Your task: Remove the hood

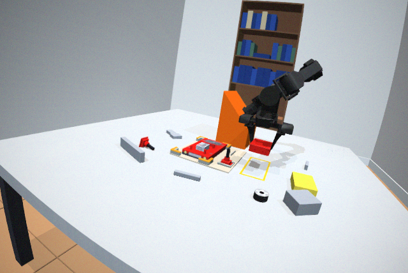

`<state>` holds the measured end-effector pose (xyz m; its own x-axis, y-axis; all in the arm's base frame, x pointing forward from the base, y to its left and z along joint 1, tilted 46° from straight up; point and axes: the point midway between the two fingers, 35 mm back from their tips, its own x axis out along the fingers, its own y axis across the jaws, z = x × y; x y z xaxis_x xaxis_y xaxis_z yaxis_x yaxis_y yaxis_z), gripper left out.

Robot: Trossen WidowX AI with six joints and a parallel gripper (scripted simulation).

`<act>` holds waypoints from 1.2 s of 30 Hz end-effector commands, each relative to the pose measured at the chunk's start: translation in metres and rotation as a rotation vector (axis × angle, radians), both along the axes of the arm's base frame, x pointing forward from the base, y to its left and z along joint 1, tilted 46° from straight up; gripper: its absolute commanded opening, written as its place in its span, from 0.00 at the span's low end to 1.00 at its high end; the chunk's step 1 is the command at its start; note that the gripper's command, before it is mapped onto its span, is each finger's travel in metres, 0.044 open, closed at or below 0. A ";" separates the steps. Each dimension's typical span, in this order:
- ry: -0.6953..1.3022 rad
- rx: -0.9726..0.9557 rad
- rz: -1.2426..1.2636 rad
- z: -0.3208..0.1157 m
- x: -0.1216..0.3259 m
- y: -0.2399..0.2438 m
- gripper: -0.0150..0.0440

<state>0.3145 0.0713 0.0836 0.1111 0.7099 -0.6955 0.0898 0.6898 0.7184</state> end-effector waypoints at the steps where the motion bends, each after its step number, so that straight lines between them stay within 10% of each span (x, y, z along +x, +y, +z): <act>1: 0.002 0.000 -0.004 -0.003 0.001 0.002 0.25; 36: 0.001 0.002 -0.004 -0.021 0.003 0.021 0.25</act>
<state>0.3174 0.0913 0.0653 0.1114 0.7129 -0.6924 0.0891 0.6867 0.7214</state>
